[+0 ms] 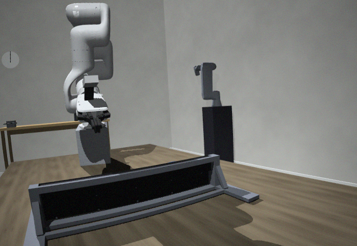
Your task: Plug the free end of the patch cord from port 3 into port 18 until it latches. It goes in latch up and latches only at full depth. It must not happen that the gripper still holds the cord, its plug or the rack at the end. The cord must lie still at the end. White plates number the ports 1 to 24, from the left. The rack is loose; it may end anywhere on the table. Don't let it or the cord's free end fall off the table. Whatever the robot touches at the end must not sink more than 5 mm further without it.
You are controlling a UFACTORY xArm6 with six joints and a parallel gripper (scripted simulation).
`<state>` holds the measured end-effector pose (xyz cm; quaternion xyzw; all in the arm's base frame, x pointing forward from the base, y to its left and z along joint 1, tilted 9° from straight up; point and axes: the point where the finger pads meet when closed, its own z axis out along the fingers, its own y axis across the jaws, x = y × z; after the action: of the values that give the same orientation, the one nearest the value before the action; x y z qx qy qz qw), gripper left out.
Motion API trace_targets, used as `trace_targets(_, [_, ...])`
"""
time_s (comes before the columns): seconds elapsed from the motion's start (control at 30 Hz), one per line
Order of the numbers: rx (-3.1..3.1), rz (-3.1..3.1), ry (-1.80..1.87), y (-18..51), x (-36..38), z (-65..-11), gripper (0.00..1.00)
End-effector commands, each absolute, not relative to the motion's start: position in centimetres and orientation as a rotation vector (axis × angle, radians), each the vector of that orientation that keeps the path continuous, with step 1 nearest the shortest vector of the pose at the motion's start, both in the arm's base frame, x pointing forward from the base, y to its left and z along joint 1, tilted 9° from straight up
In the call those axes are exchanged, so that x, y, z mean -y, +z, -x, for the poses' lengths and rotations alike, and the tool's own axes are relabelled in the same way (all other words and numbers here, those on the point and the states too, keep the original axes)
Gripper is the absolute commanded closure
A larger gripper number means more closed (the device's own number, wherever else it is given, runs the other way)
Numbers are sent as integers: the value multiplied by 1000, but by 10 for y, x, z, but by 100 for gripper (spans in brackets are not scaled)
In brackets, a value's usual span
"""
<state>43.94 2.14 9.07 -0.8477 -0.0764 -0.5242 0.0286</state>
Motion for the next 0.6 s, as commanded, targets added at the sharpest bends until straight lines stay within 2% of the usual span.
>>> trace_targets(0.0, [235, 2614, -1620, 92, -10, -441, 100])
trace_targets(0.57, [235, 2614, -1620, 94, 58, -452, 100])
